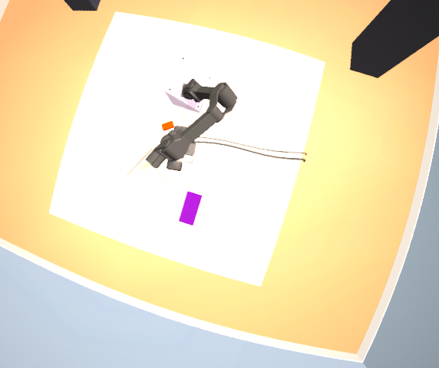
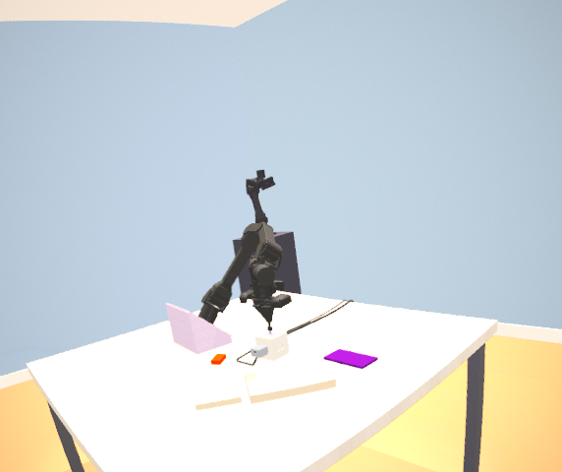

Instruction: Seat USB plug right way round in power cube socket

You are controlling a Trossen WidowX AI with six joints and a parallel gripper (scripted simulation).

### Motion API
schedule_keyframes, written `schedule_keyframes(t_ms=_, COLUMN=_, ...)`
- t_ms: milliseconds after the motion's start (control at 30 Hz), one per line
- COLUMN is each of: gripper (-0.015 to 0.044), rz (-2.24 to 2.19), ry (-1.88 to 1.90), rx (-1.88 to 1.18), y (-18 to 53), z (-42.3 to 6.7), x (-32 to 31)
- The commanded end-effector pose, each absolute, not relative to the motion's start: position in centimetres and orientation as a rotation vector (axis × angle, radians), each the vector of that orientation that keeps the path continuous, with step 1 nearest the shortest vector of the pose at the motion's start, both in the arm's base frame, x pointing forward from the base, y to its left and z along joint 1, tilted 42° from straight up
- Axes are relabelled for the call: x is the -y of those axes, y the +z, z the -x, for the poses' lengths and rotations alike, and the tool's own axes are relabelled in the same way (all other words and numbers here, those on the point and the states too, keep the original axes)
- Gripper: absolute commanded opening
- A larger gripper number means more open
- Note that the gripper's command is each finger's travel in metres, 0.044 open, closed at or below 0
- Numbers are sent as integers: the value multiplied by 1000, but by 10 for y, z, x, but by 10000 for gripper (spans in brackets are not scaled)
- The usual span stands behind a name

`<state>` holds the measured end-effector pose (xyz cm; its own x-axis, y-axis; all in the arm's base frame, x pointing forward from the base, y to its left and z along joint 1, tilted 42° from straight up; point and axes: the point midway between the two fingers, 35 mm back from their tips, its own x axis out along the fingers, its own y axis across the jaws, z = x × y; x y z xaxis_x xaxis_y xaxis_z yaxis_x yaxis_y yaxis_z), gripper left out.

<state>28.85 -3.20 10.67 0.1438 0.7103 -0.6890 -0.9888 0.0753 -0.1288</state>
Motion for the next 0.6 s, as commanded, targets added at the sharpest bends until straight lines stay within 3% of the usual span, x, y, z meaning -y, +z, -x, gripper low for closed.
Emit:
schedule_keyframes(t_ms=0, gripper=0, rz=661, ry=1362, rx=-519, y=107, z=-289, x=31)
schedule_keyframes(t_ms=567, gripper=0, rz=661, ry=1362, rx=-519, y=105, z=-289, x=30)
